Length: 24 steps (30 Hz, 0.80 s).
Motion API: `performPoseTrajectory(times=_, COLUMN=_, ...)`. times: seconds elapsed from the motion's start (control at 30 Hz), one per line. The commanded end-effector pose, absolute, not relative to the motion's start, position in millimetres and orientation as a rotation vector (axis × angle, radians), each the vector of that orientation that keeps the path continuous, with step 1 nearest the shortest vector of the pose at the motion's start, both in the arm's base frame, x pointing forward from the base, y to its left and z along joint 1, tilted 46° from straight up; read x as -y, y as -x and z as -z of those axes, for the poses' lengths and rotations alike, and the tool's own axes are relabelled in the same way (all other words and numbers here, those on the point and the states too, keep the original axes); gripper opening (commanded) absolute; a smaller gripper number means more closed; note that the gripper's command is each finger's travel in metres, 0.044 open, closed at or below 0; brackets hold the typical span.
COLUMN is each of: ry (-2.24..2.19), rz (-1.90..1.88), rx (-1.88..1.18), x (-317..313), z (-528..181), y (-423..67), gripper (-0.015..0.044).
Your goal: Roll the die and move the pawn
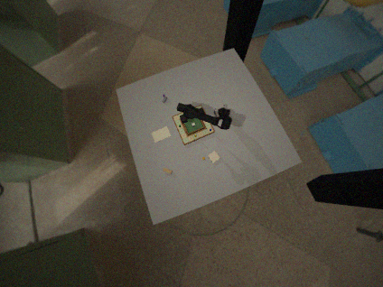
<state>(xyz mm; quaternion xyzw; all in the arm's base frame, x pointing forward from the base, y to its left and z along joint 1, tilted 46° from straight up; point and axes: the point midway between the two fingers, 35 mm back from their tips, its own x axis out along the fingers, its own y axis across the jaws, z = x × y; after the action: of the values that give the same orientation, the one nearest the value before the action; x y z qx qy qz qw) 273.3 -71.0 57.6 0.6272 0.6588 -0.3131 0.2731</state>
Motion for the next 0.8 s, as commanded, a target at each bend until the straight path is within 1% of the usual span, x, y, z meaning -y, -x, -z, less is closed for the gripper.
performPoseTrajectory(times=0.0, ry=-1.643, rz=0.801, rx=-1.778, x=74, z=-54, y=-269, gripper=0.0387)
performPoseTrajectory(times=0.23, ry=-1.311, rz=0.270, rx=-1.795, x=95, z=-22, y=-225, gripper=0.0204)
performPoseTrajectory(times=0.5, ry=-0.912, rz=-0.300, rx=-1.674, x=100, z=6, y=-172, gripper=0.0200)
performPoseTrajectory(times=0.77, ry=-0.877, rz=-0.346, rx=-1.657, x=101, z=8, y=-167, gripper=0.0200)
